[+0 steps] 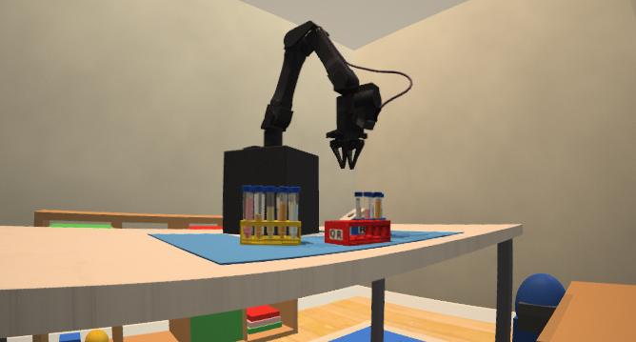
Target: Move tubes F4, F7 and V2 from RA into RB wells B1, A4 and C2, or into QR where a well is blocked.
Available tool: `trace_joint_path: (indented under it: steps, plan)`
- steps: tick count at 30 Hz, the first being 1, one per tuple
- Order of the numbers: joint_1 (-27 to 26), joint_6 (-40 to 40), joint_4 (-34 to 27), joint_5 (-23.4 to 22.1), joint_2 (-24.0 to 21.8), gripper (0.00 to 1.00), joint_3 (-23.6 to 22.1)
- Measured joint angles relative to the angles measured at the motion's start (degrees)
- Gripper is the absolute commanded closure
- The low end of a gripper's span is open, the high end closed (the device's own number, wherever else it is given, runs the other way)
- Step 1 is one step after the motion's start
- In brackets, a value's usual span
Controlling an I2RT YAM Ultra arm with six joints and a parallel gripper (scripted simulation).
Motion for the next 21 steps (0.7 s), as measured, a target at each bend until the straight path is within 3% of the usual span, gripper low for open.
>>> trace_joint_path:
  steps: [21]
  plan:
    - [17.75, 18.75, -0.17, 0.04, 2.32, 0.70, 2.64]
